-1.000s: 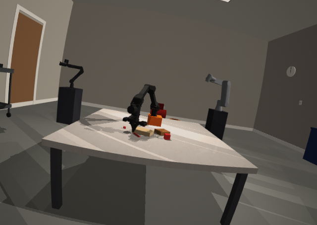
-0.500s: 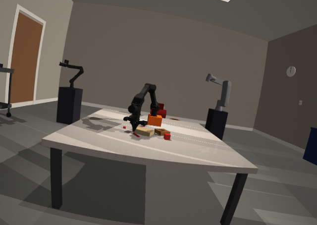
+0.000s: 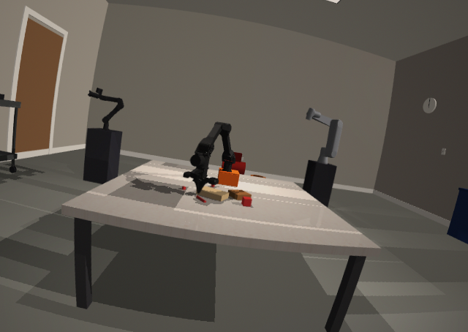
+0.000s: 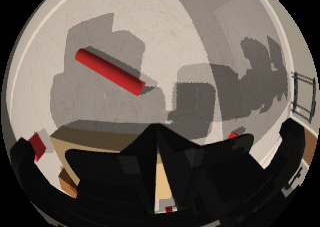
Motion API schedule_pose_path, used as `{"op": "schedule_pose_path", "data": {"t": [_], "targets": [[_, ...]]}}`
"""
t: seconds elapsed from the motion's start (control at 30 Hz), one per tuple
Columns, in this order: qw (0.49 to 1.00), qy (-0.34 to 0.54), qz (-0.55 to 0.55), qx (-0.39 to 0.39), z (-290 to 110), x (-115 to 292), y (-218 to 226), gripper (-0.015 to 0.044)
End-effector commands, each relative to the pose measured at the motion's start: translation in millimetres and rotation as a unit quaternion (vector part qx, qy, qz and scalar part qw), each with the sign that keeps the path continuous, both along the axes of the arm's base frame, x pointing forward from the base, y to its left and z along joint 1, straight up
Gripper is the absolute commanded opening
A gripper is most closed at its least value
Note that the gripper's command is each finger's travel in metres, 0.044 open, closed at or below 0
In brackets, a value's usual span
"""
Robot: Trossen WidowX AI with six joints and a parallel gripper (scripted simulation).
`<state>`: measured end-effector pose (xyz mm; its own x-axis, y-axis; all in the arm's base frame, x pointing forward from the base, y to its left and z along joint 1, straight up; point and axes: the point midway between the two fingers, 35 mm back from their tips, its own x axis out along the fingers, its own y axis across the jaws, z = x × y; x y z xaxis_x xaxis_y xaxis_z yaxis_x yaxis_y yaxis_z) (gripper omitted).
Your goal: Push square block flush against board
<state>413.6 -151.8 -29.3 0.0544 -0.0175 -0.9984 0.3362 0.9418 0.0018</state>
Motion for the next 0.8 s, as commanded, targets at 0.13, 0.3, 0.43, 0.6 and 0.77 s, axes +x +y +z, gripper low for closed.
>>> {"op": "schedule_pose_path", "data": {"t": [0.13, 0.3, 0.43, 0.6, 0.77], "targets": [[1.000, 0.007, 0.002, 0.005, -4.8, -9.9, 5.1, 0.0000], [1.000, 0.008, 0.002, 0.005, -5.1, -13.9, 7.0, 0.0000], [1.000, 0.008, 0.002, 0.005, -5.3, -17.0, 8.5, 0.0000], [1.000, 0.008, 0.002, 0.005, -5.5, -20.9, 10.6, 0.0000], [1.000, 0.008, 0.002, 0.005, -5.8, -24.8, 12.7, 0.0000]]}}
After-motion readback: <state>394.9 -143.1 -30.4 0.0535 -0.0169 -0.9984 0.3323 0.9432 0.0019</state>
